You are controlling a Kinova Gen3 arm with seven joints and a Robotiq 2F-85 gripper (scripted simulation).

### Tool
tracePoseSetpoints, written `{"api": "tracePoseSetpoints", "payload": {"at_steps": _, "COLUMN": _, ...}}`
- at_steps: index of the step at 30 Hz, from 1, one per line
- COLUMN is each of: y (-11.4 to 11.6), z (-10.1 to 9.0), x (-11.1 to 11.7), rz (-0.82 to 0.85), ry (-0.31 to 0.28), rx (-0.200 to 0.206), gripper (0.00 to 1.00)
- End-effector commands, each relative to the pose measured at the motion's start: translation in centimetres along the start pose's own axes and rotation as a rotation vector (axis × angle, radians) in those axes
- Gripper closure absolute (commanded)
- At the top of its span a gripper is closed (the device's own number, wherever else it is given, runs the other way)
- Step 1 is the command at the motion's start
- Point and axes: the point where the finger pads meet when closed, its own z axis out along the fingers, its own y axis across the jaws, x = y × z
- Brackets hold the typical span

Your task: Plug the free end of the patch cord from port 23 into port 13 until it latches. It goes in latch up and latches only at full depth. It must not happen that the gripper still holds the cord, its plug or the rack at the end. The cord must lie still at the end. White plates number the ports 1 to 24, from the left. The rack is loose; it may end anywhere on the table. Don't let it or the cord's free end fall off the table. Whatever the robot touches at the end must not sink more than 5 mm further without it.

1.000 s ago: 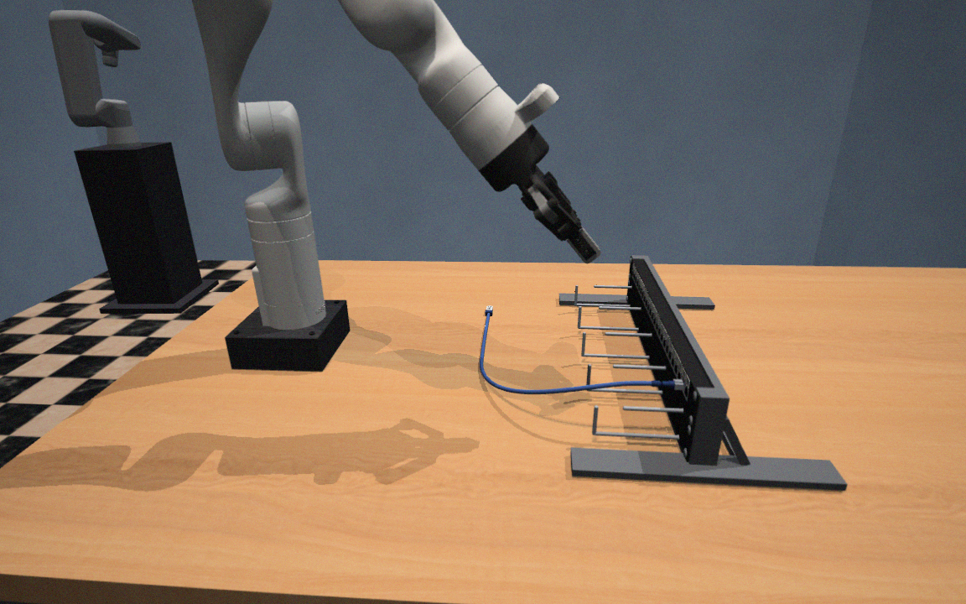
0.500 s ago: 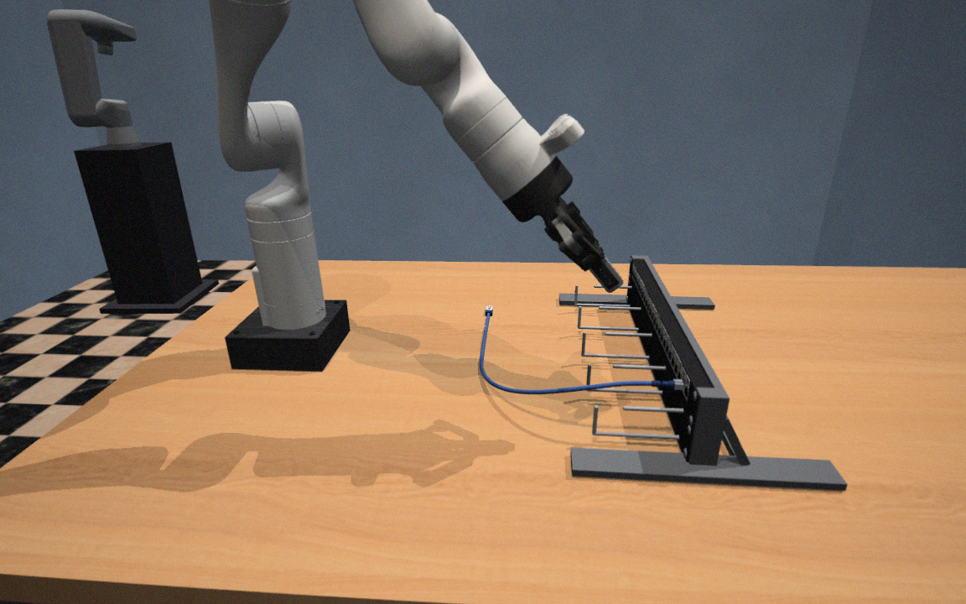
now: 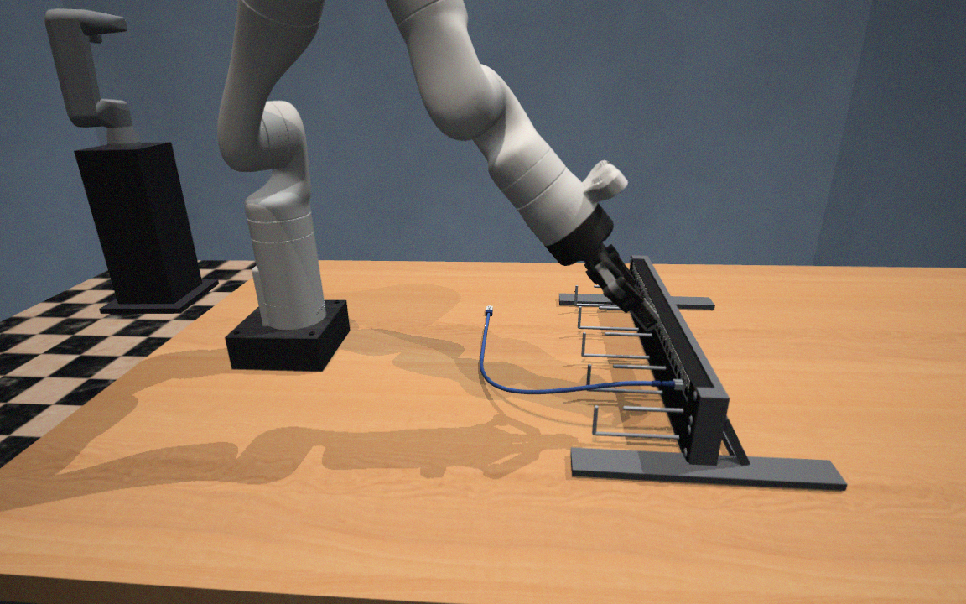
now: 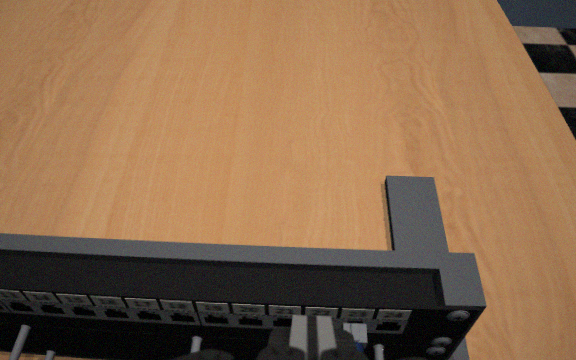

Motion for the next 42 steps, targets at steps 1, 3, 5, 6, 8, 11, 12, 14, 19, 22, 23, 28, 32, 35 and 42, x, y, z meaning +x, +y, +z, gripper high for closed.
{"api": "tracePoseSetpoints", "payload": {"at_steps": 1, "y": -1.22, "z": 1.51, "x": 0.08, "rz": -0.013, "ry": -0.002, "rx": 0.018, "gripper": 1.0}}
{"api": "tracePoseSetpoints", "payload": {"at_steps": 3, "y": -1.29, "z": 1.7, "x": -0.11, "rz": -0.013, "ry": -0.008, "rx": 0.019, "gripper": 1.0}}
{"api": "tracePoseSetpoints", "payload": {"at_steps": 5, "y": -1.27, "z": 1.97, "x": 0.02, "rz": -0.013, "ry": -0.004, "rx": 0.019, "gripper": 1.0}}
{"api": "tracePoseSetpoints", "payload": {"at_steps": 6, "y": -1.19, "z": 2.03, "x": -0.05, "rz": -0.011, "ry": -0.005, "rx": 0.018, "gripper": 1.0}}
{"api": "tracePoseSetpoints", "payload": {"at_steps": 8, "y": -1.0, "z": 2.08, "x": -0.19, "rz": -0.009, "ry": -0.008, "rx": 0.016, "gripper": 1.0}}
{"api": "tracePoseSetpoints", "payload": {"at_steps": 11, "y": -1.03, "z": 2.08, "x": -0.25, "rz": -0.008, "ry": -0.009, "rx": 0.016, "gripper": 1.0}}
{"api": "tracePoseSetpoints", "payload": {"at_steps": 12, "y": -1.04, "z": 2.07, "x": -0.27, "rz": -0.008, "ry": -0.01, "rx": 0.016, "gripper": 1.0}}
{"api": "tracePoseSetpoints", "payload": {"at_steps": 14, "y": -1.03, "z": 2.09, "x": -0.25, "rz": -0.006, "ry": -0.009, "rx": 0.016, "gripper": 1.0}}
{"api": "tracePoseSetpoints", "payload": {"at_steps": 19, "y": -1.01, "z": 2.1, "x": -0.25, "rz": -0.002, "ry": -0.009, "rx": 0.015, "gripper": 1.0}}
{"api": "tracePoseSetpoints", "payload": {"at_steps": 22, "y": -0.97, "z": 2.1, "x": -0.23, "rz": 0.002, "ry": -0.009, "rx": 0.014, "gripper": 1.0}}
{"api": "tracePoseSetpoints", "payload": {"at_steps": 23, "y": -0.96, "z": 2.09, "x": -0.22, "rz": 0.003, "ry": -0.009, "rx": 0.013, "gripper": 1.0}}
{"api": "tracePoseSetpoints", "payload": {"at_steps": 28, "y": -0.91, "z": 2.08, "x": -0.19, "rz": 0.009, "ry": -0.008, "rx": 0.012, "gripper": 1.0}}
{"api": "tracePoseSetpoints", "payload": {"at_steps": 32, "y": -0.88, "z": 2.07, "x": -0.17, "rz": 0.012, "ry": -0.008, "rx": 0.011, "gripper": 1.0}}
{"api": "tracePoseSetpoints", "payload": {"at_steps": 35, "y": -0.87, "z": 2.07, "x": -0.16, "rz": 0.013, "ry": -0.007, "rx": 0.011, "gripper": 1.0}}
{"api": "tracePoseSetpoints", "payload": {"at_steps": 42, "y": -0.86, "z": 2.06, "x": -0.14, "rz": 0.015, "ry": -0.007, "rx": 0.01, "gripper": 1.0}}
